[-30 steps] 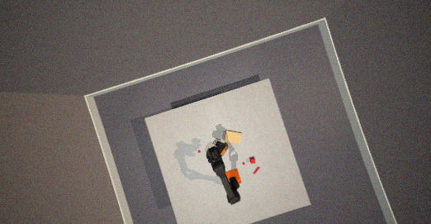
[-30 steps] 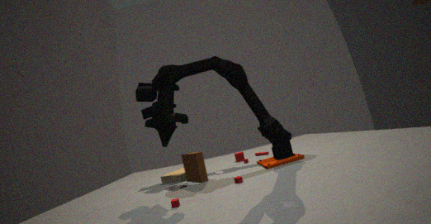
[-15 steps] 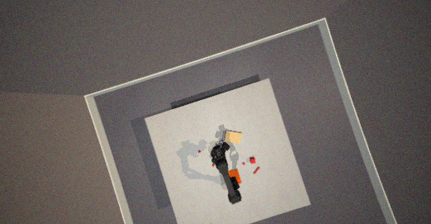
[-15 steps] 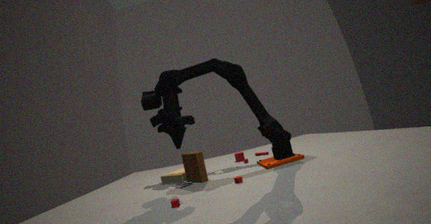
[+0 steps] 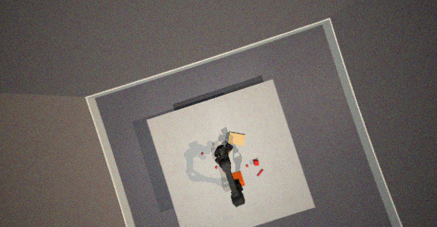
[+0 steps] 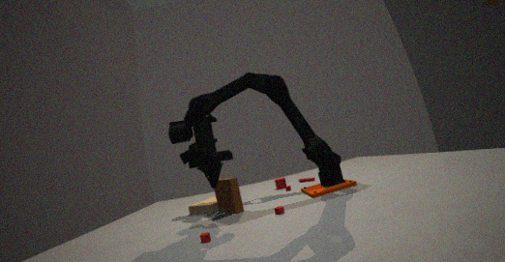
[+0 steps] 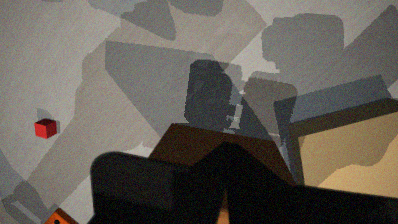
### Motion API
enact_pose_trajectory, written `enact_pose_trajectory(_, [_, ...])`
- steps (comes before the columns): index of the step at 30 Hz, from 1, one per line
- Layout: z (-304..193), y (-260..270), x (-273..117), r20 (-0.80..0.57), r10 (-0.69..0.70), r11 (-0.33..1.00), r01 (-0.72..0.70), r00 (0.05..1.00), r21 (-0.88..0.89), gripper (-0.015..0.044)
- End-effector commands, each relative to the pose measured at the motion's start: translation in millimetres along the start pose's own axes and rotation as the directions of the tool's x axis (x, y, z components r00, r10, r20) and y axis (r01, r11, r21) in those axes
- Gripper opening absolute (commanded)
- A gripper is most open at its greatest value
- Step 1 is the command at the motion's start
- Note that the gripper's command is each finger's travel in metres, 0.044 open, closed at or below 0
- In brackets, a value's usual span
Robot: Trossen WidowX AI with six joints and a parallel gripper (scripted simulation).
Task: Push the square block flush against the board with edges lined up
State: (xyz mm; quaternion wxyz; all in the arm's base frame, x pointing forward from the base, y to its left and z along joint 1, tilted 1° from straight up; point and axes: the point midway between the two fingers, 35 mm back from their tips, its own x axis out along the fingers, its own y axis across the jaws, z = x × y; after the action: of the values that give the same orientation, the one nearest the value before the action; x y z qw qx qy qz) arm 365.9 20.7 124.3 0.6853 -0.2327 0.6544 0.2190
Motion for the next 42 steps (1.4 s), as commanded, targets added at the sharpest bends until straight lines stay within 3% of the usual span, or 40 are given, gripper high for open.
enact_pose_trajectory(1, [-6.6, -1.2, -0.2, -0.001, -0.005, 1.0, 0.005, 1.0, -0.001, 0.0])
enact_pose_trajectory(42, [-56.0, -1.4, 0.4, -0.005, -0.005, 1.0, 0.005, 1.0, -0.001, 0.0])
